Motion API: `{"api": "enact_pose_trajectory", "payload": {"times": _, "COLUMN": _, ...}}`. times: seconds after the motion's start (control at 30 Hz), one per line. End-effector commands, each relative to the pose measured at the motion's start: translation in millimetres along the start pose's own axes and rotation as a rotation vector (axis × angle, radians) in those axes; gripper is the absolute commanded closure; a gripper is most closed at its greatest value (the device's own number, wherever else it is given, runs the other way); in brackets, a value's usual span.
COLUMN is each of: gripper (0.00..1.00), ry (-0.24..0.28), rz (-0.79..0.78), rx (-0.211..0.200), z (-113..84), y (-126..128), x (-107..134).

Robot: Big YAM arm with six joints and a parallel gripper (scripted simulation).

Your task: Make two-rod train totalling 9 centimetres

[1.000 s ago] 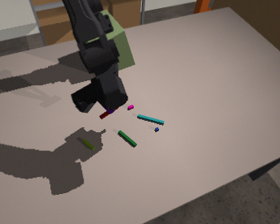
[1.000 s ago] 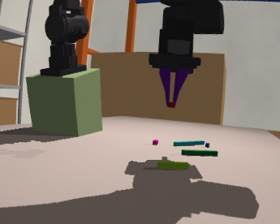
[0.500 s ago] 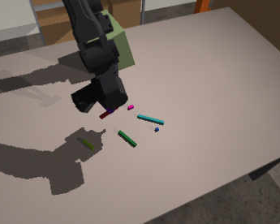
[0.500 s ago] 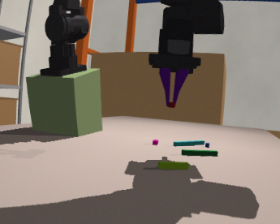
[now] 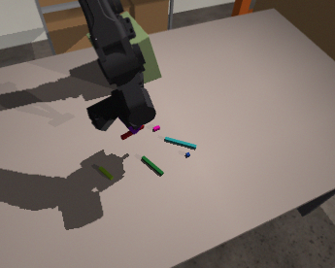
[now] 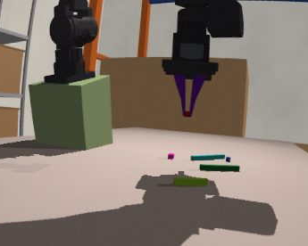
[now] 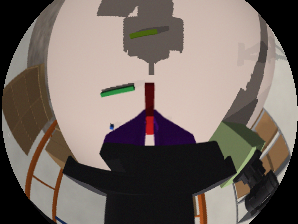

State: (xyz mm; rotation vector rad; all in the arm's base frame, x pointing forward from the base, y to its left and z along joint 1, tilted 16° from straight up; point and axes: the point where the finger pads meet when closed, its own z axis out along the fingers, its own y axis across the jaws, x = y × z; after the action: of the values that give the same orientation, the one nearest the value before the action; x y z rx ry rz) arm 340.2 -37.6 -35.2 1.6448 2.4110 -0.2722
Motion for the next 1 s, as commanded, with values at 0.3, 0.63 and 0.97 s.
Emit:
{"api": "enact_pose_trajectory", "payload": {"times": 0.3, "gripper": 0.96, "ry": -0.01, "rz": 0.216, "rx": -0.056, "z": -14.7, "y": -6, "x": 42}}
{"api": "enact_pose_trajectory", "payload": {"times": 0.63, "gripper": 0.96, "ry": -0.004, "rz": 0.186, "rx": -0.032, "z": -6.0, "y": -10, "x": 53}}
{"api": "enact_pose_trajectory", "payload": {"times": 0.97, "gripper": 0.96, "ry": 0.0, "rz": 0.176, "rx": 0.006, "z": 21.2, "y": -30, "x": 53}}
